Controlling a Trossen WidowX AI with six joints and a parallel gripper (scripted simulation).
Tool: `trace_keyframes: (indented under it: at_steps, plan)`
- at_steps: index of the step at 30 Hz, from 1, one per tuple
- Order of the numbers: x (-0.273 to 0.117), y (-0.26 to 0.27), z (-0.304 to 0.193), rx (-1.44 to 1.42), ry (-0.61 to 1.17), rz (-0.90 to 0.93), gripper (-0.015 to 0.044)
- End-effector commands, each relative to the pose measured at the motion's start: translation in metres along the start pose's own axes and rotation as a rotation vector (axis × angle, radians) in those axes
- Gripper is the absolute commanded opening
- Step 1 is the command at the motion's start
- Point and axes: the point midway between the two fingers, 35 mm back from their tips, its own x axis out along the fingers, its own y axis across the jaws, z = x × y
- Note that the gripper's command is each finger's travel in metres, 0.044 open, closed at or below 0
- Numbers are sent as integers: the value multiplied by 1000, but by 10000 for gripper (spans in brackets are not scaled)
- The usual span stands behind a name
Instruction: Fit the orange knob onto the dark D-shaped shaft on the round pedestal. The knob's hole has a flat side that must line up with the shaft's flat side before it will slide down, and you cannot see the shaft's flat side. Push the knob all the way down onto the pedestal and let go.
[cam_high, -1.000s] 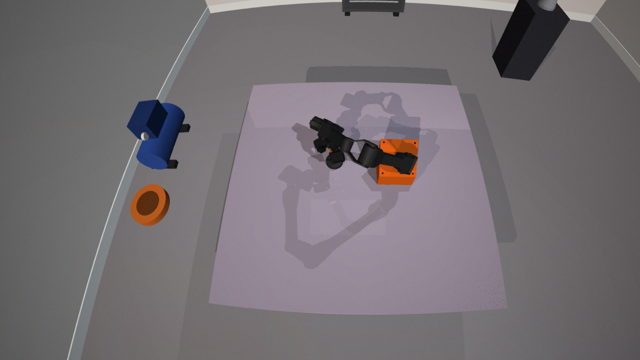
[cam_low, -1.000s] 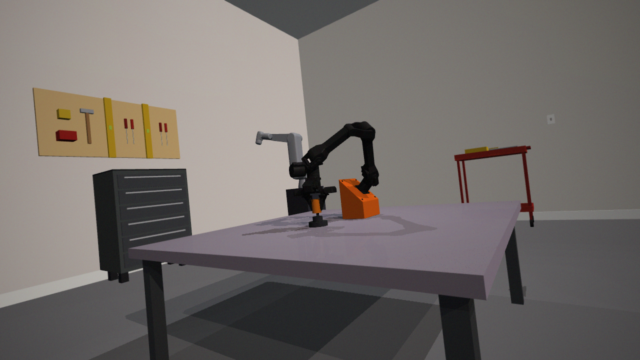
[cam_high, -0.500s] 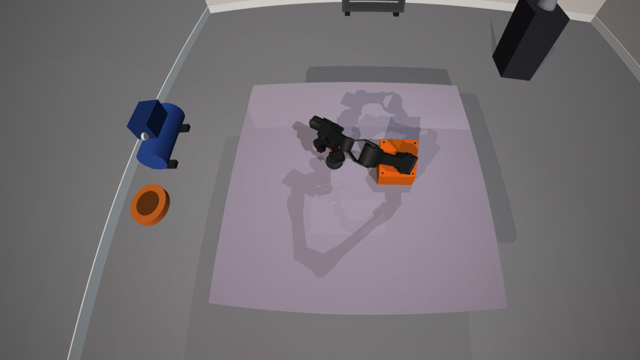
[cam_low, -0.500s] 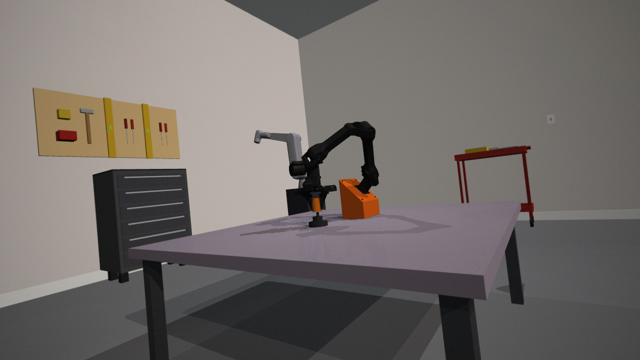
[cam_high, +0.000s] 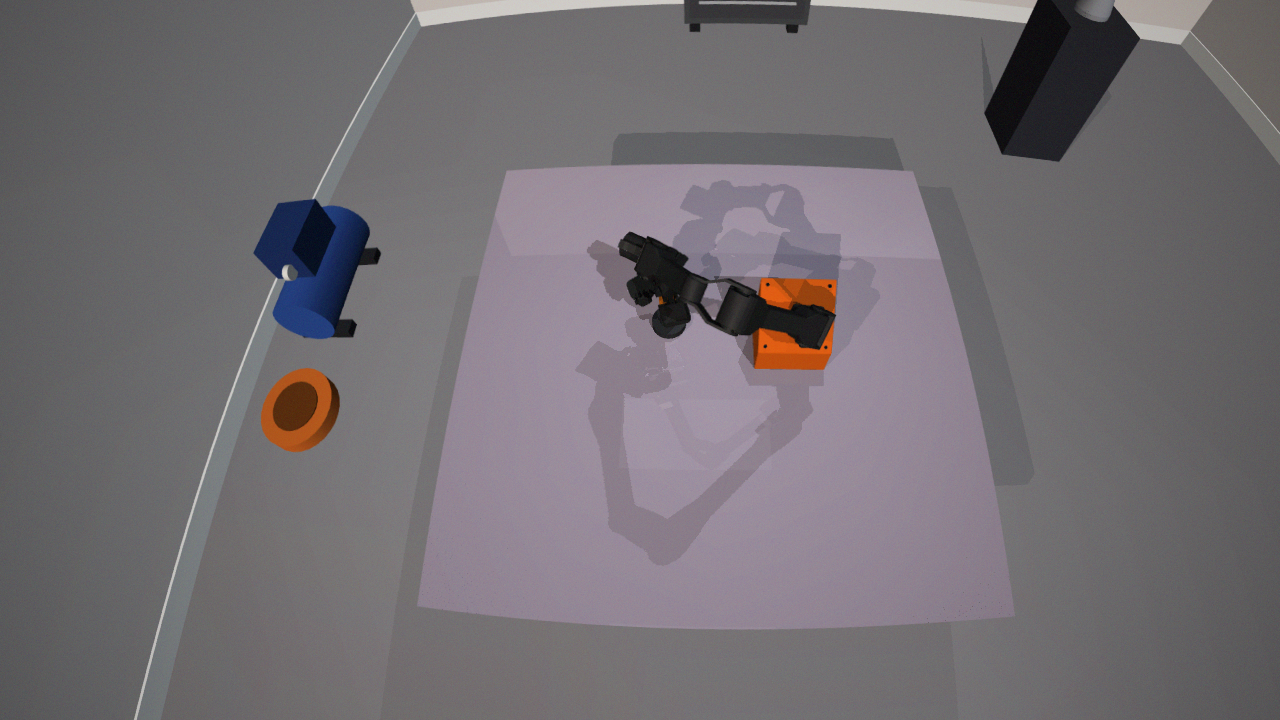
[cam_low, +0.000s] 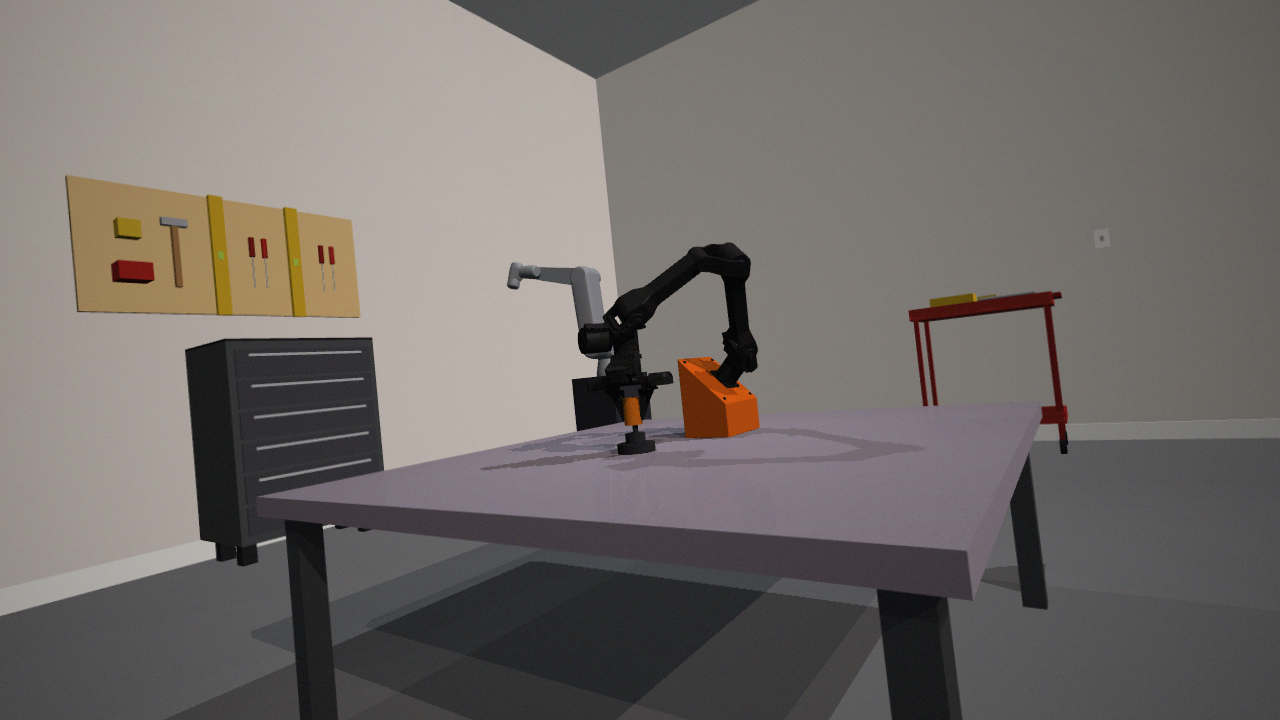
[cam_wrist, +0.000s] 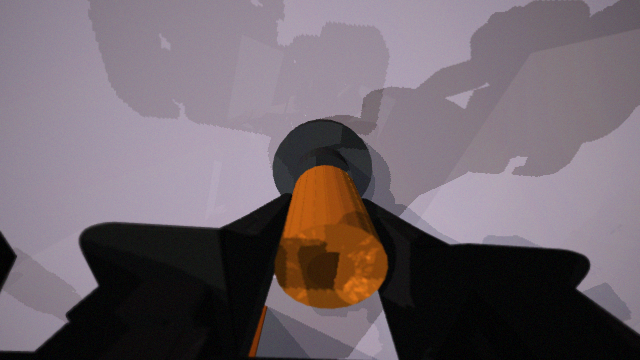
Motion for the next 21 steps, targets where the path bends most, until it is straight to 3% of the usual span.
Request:
trace_keyframes:
  at_steps: [1, 21]
  plan:
    - [1, 1, 1, -1, -4, 2, 0]
    - [3, 1, 0, 3, -4, 3, 0]
